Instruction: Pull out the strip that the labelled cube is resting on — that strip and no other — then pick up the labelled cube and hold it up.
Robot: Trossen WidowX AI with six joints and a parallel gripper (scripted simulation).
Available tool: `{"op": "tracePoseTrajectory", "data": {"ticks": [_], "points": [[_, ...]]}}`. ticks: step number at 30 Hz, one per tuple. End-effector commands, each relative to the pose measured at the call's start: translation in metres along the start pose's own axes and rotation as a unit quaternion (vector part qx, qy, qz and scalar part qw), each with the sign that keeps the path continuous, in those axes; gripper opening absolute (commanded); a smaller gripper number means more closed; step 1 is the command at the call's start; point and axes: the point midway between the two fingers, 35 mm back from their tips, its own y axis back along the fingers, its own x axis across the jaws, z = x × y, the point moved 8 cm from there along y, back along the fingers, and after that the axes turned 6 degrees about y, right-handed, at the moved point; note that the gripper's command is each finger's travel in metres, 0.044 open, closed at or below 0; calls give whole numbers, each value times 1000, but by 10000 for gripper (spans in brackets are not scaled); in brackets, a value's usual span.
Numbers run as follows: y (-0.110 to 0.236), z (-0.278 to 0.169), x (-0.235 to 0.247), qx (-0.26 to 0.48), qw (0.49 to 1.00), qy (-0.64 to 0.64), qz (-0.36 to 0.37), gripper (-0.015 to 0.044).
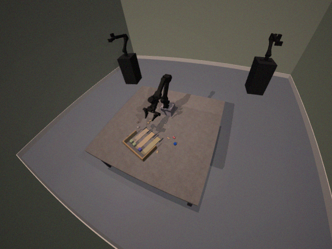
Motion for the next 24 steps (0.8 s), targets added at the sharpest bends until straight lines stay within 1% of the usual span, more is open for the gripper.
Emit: {"op": "tracePoseTrajectory", "data": {"ticks": [1, 7, 14, 20, 24], "points": [[-3, 2, -1, 14, 1000, -5, 2, 347], [-41, 16, -22, 153, 988, -24, -6, 190], [-90, 15, -50, 315, 948, -56, -7, 6], [-131, 0, -72, 441, 893, -88, 1, 0], [-136, -2, -73, 455, 886, -91, 2, 0]]}}
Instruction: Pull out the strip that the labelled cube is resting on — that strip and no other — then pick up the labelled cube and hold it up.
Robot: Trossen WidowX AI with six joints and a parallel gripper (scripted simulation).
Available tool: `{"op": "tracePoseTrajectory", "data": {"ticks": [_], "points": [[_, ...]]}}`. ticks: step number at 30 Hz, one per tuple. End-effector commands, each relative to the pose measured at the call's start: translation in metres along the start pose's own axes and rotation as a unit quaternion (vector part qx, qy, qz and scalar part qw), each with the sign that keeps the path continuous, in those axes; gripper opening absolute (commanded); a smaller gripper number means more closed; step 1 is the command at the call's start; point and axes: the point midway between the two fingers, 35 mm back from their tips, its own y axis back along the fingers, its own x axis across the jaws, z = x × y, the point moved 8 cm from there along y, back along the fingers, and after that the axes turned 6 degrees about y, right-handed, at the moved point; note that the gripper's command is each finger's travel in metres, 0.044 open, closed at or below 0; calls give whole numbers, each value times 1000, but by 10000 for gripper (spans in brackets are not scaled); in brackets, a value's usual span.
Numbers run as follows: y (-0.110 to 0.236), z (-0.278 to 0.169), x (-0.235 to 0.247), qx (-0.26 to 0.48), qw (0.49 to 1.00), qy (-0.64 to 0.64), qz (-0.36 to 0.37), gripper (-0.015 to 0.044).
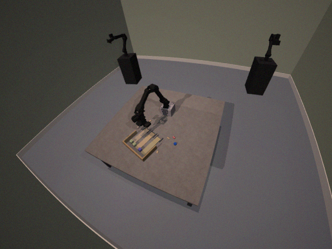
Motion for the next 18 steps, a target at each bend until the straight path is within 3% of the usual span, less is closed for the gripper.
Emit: {"op": "tracePoseTrajectory", "data": {"ticks": [1, 18], "points": [[-3, 5, -2, 19, 1000, -6, 4, 0], [-29, 5, -2, 19, 1000, -6, 4, 0]]}}
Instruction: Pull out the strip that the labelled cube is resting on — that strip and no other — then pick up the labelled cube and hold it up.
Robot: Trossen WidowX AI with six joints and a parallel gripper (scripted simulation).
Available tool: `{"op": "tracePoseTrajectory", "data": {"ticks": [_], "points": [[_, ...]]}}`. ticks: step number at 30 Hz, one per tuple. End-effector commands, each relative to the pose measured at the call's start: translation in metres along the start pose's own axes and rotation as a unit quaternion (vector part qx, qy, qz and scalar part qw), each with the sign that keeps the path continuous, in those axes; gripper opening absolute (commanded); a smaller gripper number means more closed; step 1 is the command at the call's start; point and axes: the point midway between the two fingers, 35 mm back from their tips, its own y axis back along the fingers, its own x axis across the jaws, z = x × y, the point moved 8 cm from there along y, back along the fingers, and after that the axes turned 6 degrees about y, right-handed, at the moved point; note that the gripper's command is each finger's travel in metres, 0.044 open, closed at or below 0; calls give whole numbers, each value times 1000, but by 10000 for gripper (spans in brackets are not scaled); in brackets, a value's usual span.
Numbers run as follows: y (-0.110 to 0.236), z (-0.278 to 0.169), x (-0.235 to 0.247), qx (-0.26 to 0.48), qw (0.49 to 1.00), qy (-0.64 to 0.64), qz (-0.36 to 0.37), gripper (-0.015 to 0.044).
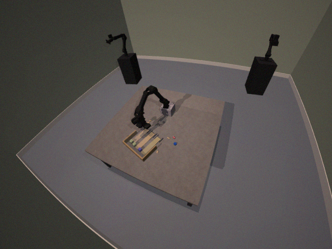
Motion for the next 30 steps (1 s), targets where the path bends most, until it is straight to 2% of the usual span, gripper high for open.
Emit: {"op": "tracePoseTrajectory", "data": {"ticks": [1, 30], "points": [[-8, 0, 0, 1, 1000, -3, 2, 0], [-51, -2, -1, 2, 1000, -3, 2, 0]]}}
